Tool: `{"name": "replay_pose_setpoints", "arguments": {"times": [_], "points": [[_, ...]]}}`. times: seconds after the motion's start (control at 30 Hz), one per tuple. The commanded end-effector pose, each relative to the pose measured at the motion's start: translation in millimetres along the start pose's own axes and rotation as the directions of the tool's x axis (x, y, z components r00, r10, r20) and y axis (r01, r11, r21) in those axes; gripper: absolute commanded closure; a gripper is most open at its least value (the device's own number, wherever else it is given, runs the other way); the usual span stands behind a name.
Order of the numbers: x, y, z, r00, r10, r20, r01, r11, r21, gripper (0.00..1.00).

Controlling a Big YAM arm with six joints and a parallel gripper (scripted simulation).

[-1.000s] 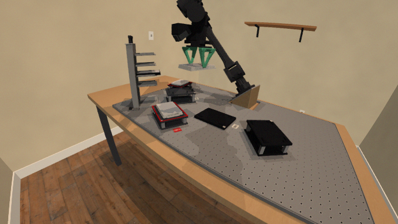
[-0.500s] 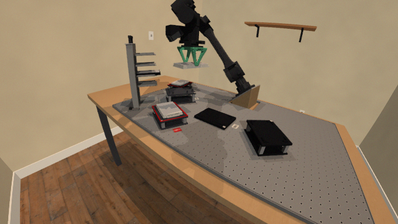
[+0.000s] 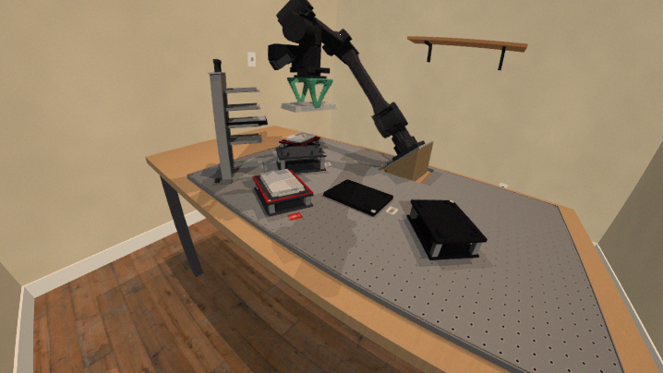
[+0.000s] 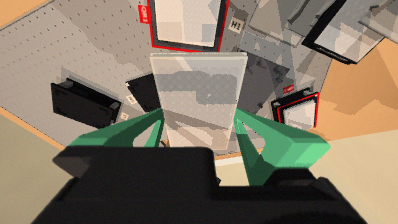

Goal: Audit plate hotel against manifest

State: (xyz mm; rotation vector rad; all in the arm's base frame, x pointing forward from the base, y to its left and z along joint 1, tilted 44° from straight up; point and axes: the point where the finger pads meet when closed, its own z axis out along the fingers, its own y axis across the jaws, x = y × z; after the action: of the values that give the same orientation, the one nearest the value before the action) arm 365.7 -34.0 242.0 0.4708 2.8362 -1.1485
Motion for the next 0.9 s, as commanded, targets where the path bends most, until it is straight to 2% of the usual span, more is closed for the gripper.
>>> {"name": "replay_pose_setpoints", "arguments": {"times": [0.0,0.2,0.43,0.87], "points": [[1,-13,-0.2,0.999,0.042,0.001,-0.042,0.999,-0.004,0.14],[9,-33,-0.2,0.984,0.177,-0.002,-0.177,0.984,0.001,0.14],[16,-54,-1.5,0.942,0.336,0.004,-0.336,0.942,-0.005,0.14],[26,-85,-0.7,0.944,0.329,0.015,-0.329,0.944,-0.015,0.14]]}}
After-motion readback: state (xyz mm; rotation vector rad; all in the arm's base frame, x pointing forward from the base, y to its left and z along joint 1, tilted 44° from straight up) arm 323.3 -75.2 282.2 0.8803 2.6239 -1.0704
